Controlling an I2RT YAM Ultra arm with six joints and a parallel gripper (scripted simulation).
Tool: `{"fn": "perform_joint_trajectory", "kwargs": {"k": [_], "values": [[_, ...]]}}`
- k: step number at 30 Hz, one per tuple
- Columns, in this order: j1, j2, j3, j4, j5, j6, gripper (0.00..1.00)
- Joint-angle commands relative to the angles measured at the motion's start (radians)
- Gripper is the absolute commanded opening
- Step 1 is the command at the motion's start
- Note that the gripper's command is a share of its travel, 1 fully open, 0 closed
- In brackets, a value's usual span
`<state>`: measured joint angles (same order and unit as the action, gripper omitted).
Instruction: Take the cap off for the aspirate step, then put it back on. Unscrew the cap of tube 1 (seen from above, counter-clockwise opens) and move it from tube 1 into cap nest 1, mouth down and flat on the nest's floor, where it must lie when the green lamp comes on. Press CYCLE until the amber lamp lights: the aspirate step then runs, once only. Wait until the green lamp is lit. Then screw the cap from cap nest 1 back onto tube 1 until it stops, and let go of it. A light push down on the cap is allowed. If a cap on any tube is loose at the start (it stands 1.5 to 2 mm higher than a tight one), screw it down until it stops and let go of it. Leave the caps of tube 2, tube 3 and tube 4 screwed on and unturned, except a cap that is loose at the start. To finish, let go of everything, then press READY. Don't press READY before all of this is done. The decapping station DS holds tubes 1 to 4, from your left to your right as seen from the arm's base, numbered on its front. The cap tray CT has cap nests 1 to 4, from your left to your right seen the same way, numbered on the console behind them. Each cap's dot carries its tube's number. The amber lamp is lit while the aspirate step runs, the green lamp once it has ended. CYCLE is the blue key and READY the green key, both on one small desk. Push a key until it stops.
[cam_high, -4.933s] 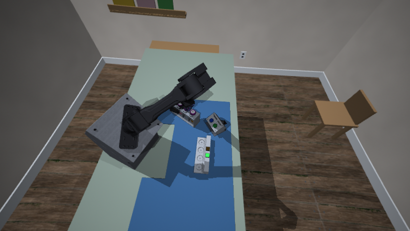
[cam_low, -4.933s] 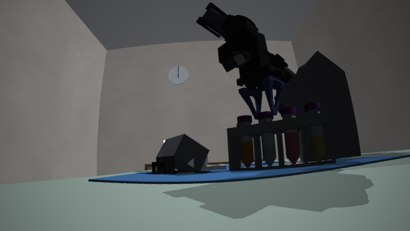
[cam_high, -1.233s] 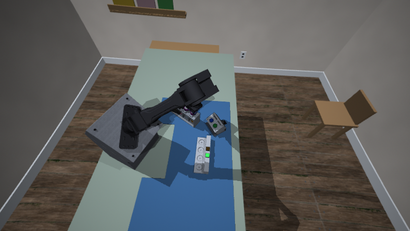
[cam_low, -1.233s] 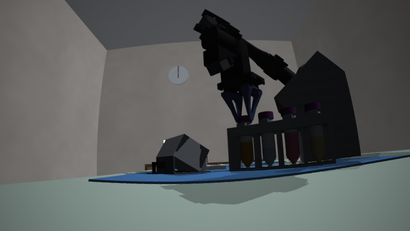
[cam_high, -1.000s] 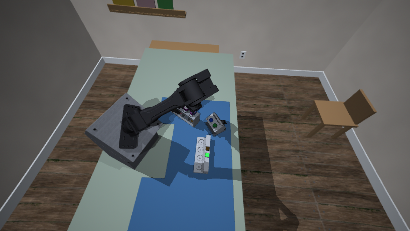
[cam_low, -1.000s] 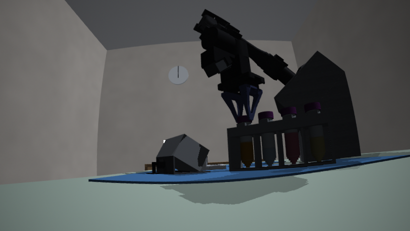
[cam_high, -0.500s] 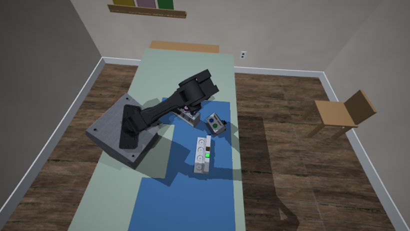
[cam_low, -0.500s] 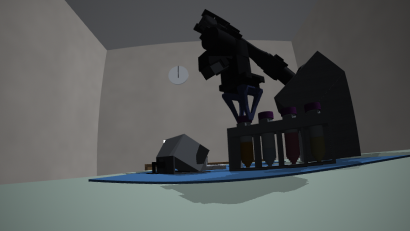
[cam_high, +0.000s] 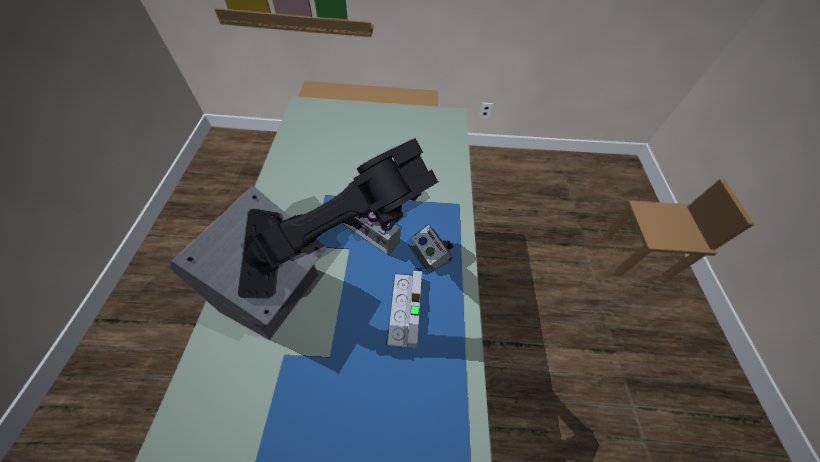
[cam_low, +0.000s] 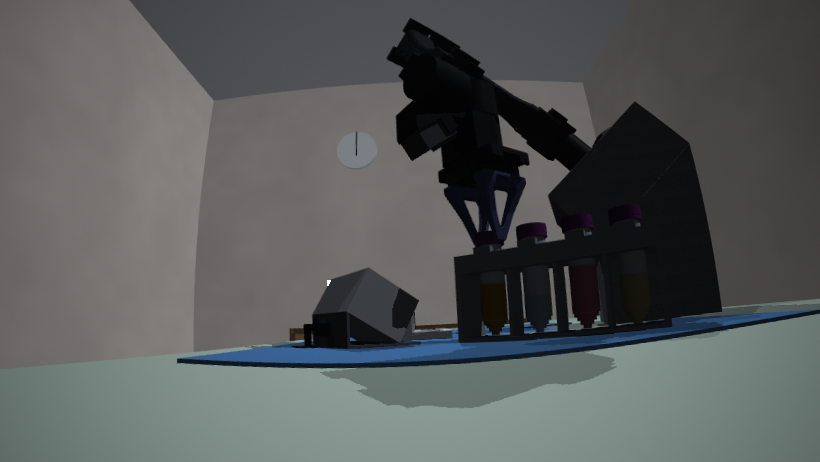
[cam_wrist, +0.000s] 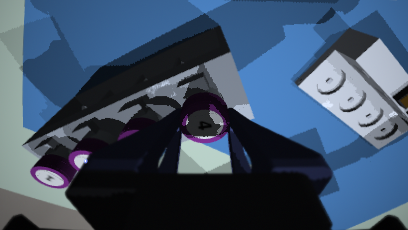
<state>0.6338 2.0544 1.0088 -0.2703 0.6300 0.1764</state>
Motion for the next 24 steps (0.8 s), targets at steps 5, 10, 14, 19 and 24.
{"fn": "perform_joint_trajectory", "kwargs": {"k": [5,10,14,19,24], "values": [[0.004,-0.005,0.001,0.015,-0.003,0.078,0.00],[0.004,-0.005,0.001,0.015,-0.003,0.078,0.00],[0.004,-0.005,0.001,0.015,-0.003,0.078,0.00],[0.004,-0.005,0.001,0.015,-0.003,0.078,0.49],[0.004,-0.005,0.001,0.015,-0.003,0.078,0.49]]}}
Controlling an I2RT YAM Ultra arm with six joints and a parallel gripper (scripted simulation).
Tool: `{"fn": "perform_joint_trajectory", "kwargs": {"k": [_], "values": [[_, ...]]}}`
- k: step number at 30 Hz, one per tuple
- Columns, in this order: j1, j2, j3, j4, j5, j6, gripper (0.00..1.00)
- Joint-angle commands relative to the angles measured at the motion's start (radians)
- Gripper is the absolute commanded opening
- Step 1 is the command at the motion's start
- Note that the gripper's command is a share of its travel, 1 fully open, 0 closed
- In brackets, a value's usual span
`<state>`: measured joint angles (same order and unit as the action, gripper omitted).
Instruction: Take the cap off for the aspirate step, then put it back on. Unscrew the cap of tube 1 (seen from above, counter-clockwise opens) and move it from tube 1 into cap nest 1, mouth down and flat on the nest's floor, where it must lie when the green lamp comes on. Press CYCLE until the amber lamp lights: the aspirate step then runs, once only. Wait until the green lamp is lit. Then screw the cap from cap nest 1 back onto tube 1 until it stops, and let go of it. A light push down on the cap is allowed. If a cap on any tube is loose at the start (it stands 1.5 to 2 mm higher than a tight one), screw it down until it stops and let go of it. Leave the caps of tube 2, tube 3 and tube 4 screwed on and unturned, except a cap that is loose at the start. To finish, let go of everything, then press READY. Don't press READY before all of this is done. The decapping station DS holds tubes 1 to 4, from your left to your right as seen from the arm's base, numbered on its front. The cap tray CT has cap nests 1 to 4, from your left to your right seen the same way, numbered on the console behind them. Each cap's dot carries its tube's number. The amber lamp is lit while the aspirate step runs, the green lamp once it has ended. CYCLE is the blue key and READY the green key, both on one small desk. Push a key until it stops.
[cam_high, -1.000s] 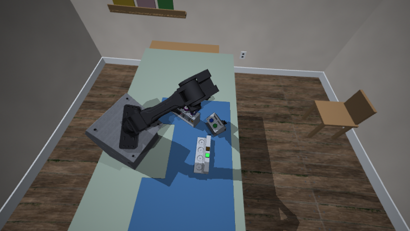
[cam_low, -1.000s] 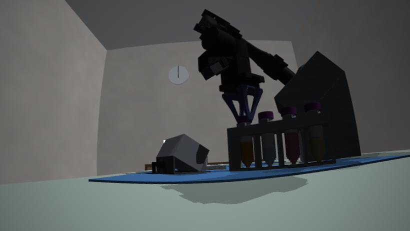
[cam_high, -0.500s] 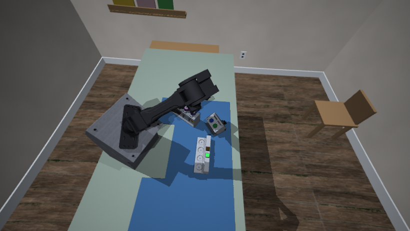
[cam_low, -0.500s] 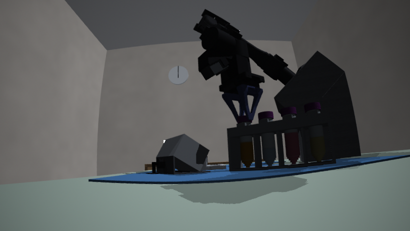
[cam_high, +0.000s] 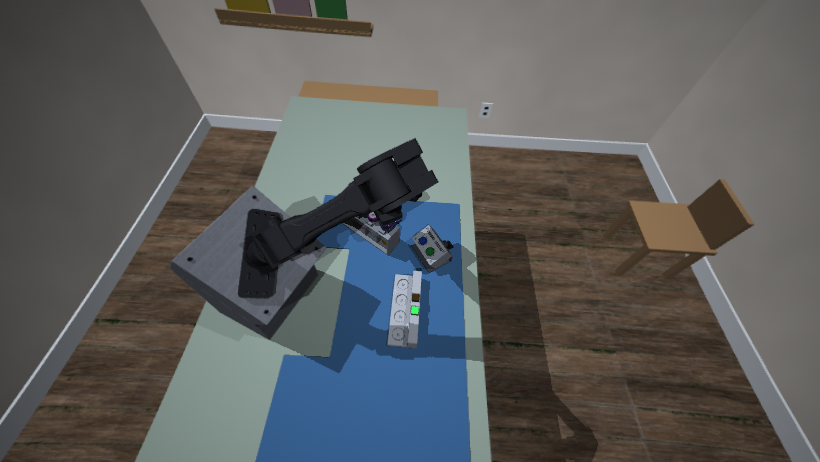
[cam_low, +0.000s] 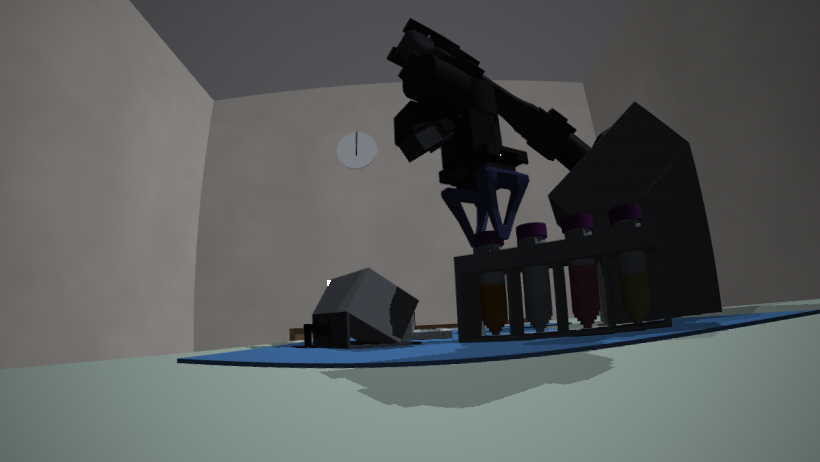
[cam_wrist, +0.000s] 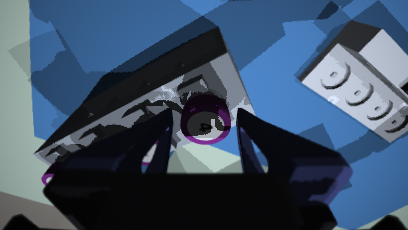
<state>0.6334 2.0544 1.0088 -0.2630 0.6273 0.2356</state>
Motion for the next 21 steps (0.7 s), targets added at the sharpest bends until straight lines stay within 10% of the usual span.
{"fn": "perform_joint_trajectory", "kwargs": {"k": [1,21], "values": [[0.005,-0.005,0.001,0.007,0.000,0.019,0.49],[0.085,-0.115,0.020,-0.180,0.019,0.117,0.49]]}}
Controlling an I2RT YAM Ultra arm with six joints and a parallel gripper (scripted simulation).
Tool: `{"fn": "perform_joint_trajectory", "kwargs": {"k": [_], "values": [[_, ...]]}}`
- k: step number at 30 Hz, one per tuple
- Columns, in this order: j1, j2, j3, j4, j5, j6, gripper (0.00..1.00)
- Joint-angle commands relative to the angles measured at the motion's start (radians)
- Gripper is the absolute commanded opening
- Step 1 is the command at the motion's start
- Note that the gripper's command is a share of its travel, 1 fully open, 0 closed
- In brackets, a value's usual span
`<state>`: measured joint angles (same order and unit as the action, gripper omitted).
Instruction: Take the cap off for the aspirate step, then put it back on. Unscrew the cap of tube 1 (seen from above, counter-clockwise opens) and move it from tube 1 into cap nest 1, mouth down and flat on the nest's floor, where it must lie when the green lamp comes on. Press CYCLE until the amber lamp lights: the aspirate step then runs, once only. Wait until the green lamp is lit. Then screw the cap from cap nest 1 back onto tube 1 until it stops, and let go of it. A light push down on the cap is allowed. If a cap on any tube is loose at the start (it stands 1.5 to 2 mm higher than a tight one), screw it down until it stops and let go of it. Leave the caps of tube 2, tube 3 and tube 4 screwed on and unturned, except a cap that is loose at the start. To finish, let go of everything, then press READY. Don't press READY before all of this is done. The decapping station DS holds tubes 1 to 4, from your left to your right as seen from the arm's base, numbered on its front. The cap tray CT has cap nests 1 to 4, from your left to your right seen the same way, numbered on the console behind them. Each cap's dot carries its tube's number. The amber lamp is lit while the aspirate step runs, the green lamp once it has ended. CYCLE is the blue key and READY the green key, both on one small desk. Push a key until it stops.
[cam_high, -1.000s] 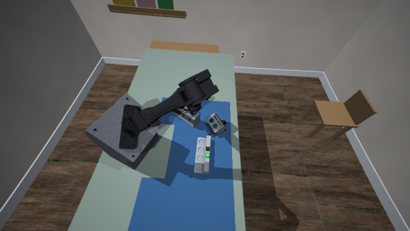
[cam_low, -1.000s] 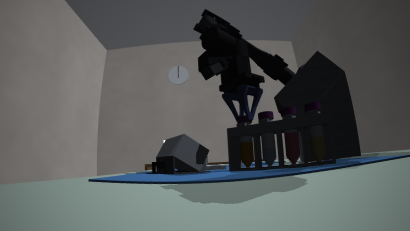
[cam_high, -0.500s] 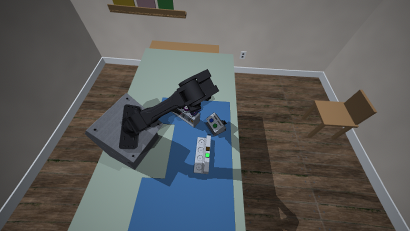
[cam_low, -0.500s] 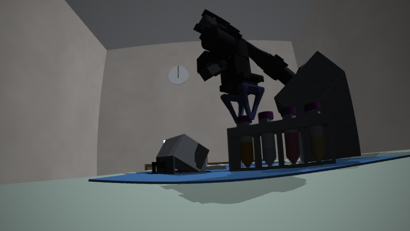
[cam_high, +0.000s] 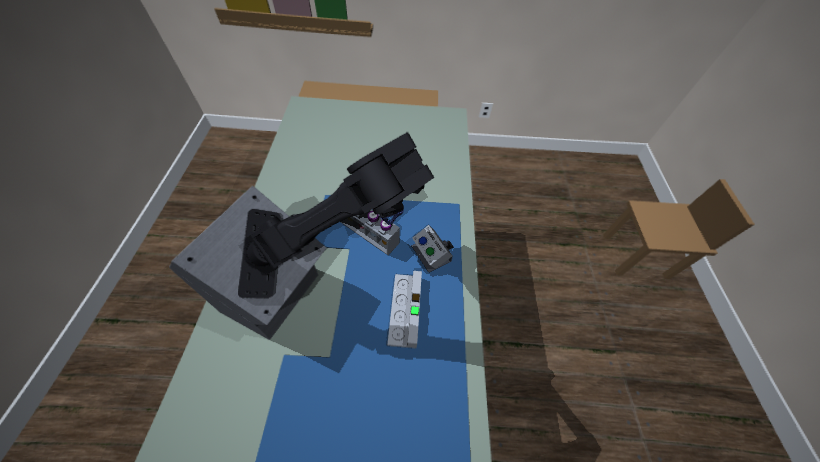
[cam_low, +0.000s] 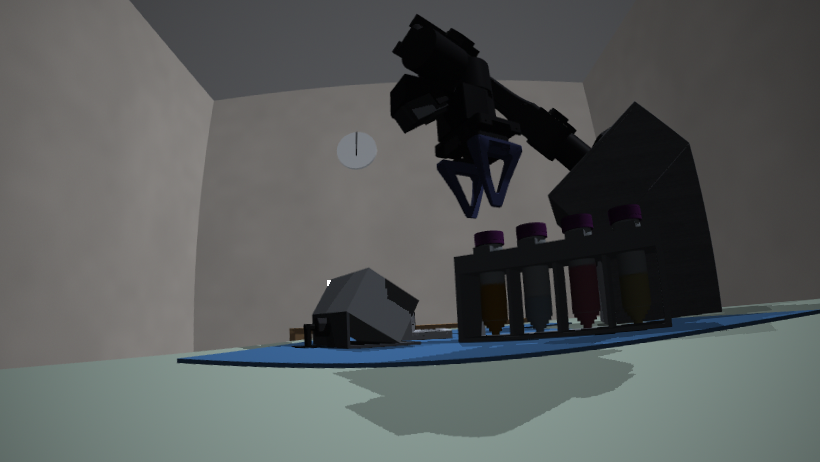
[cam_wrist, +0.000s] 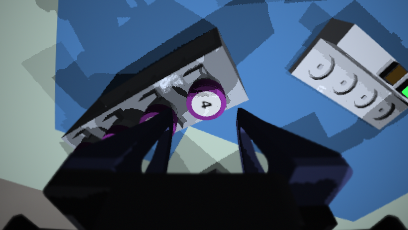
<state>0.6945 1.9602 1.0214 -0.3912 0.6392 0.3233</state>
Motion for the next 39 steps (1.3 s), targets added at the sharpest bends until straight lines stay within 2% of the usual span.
{"fn": "perform_joint_trajectory", "kwargs": {"k": [1,7,8,14,19,25,31,39], "values": [[0.024,-0.021,0.007,-0.052,0.007,0.029,0.49],[0.025,-0.022,0.008,-0.054,0.007,0.030,0.49],[0.006,-0.031,0.019,-0.060,0.003,0.082,0.00],[-0.102,-0.067,0.112,-0.112,-0.025,-0.047,0.00],[-0.130,-0.062,0.132,-0.108,-0.033,-0.079,0.00],[-0.250,-0.008,0.233,-0.079,-0.075,-0.214,0.00],[-0.352,0.067,0.366,-0.081,-0.117,-0.323,0.00],[-0.352,0.067,0.366,-0.081,-0.116,-0.323,0.00]]}}
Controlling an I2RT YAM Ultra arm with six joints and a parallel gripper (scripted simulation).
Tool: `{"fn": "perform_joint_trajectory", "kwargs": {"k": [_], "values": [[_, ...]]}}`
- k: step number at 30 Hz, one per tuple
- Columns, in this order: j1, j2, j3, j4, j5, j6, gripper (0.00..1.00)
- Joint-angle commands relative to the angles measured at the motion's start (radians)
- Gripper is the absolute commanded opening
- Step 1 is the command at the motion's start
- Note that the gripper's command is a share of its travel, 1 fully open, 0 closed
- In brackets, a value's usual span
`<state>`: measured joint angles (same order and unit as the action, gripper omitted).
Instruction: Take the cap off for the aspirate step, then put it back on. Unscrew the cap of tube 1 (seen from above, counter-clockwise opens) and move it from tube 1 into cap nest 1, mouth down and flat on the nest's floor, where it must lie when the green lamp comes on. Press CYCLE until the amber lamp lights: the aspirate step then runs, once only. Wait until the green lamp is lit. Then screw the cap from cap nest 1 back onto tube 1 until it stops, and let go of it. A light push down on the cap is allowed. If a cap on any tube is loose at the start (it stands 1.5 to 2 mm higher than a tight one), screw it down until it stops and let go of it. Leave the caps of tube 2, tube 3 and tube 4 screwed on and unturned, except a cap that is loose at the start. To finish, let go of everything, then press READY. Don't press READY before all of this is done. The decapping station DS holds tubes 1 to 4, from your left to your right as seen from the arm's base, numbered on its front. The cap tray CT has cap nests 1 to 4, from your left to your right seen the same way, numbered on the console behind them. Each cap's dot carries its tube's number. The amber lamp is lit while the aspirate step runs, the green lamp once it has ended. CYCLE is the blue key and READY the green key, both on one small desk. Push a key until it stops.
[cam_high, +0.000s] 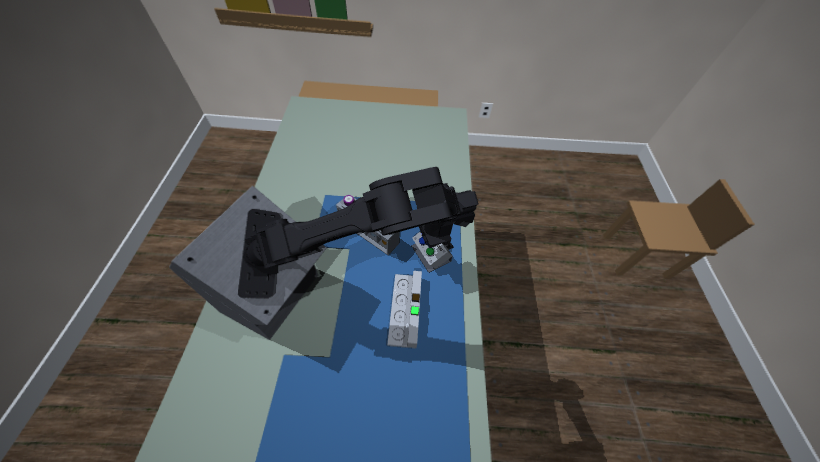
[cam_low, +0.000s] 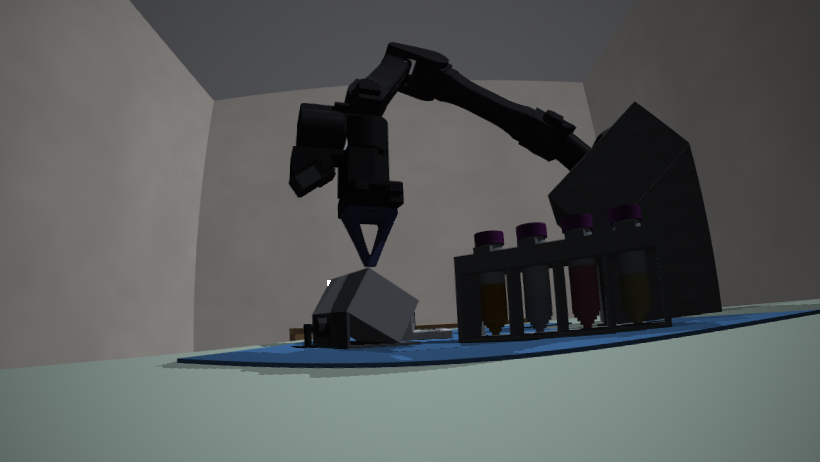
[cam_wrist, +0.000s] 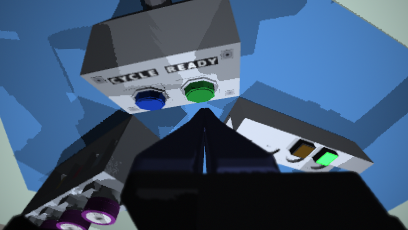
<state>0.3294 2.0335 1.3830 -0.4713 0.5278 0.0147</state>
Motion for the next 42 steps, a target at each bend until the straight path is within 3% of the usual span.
{"fn": "perform_joint_trajectory", "kwargs": {"k": [1,10,42], "values": [[0.013,-0.007,0.004,-0.001,-0.005,-0.015,0.00],[-0.009,0.037,0.009,0.050,-0.015,-0.037,0.00],[-0.017,0.053,0.014,0.065,-0.018,-0.046,0.00]]}}
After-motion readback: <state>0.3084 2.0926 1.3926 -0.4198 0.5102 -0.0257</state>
